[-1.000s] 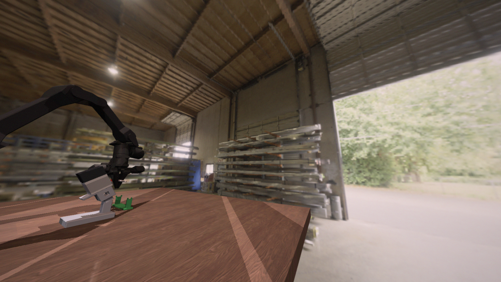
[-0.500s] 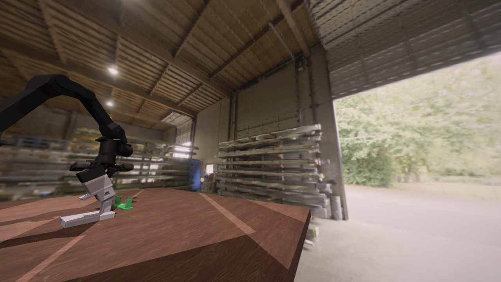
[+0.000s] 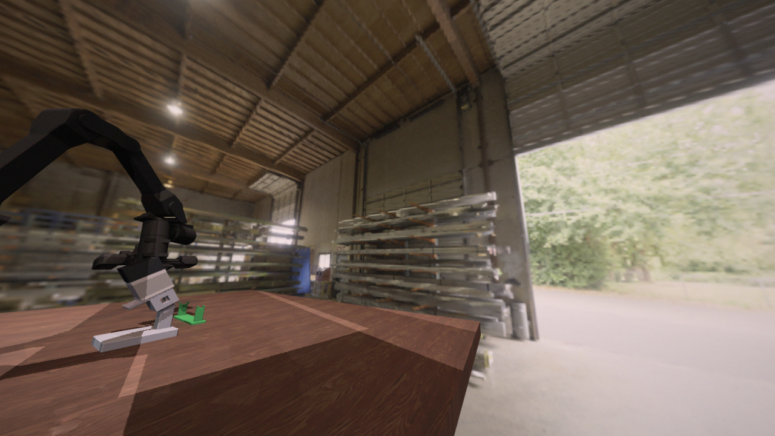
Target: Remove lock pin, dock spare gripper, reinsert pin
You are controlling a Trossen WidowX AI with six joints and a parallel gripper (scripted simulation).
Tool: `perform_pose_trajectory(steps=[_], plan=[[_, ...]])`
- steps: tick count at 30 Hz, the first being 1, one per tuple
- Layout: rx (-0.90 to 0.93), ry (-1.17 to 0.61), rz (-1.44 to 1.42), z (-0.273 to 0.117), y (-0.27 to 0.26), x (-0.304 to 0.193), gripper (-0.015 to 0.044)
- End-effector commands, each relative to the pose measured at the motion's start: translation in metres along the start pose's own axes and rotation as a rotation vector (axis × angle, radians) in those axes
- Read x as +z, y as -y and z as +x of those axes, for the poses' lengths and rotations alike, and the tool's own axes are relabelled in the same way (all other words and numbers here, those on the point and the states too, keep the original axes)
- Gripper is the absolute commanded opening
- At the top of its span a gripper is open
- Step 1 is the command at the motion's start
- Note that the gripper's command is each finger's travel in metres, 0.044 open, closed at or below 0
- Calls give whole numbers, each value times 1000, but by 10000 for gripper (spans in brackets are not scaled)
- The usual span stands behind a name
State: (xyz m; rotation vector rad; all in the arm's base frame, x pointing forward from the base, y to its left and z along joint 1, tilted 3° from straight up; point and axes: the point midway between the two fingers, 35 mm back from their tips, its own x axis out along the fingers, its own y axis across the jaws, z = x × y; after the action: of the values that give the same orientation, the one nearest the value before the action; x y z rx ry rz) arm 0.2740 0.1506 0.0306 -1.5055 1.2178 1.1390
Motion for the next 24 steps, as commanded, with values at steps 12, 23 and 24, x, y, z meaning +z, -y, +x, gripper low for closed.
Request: perform_pose_trajectory(steps=[12, 23, 24], plan=[[12, 4, -4, 36, -3, 5, 0], [10, 3, -2, 38, -4, -3, 0], [10, 3, -2, 38, -4, -4, 0]])
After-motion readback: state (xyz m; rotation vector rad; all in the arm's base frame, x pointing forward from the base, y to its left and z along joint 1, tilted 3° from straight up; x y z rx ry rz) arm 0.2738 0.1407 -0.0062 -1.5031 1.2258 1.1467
